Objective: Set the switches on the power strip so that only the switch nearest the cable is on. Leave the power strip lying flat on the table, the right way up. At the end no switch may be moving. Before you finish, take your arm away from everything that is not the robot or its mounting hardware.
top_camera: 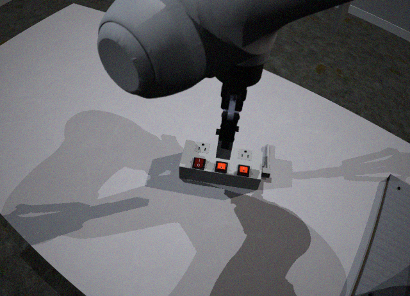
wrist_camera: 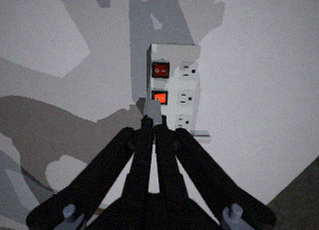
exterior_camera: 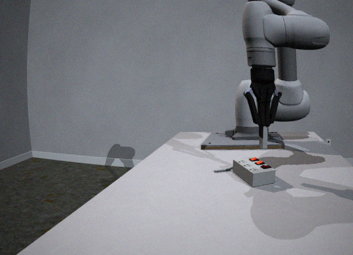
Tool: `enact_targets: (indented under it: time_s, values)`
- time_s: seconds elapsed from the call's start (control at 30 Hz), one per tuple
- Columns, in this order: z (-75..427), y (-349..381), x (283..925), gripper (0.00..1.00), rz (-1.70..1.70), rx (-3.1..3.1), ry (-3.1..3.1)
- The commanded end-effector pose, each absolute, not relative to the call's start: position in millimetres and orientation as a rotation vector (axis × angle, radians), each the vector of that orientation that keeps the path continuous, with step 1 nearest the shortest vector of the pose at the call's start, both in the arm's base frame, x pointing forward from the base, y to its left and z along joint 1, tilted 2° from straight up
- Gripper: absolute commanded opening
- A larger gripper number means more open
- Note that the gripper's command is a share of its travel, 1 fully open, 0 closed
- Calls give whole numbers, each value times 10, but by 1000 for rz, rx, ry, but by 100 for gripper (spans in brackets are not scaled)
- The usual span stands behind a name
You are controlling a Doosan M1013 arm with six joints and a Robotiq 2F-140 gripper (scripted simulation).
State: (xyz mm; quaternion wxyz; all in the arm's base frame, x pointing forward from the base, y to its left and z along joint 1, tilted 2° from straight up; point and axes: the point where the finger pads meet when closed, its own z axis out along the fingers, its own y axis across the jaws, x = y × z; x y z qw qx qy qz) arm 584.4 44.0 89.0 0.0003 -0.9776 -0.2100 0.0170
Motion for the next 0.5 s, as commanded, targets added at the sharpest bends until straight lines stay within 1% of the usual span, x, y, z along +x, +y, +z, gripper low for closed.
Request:
enact_targets:
  time_s: [0.0, 0.47]
  values:
    - [860, 439, 5843, 0, 53, -3070, -660]
    - [709, 433, 5838, 0, 53, -3070, -660]
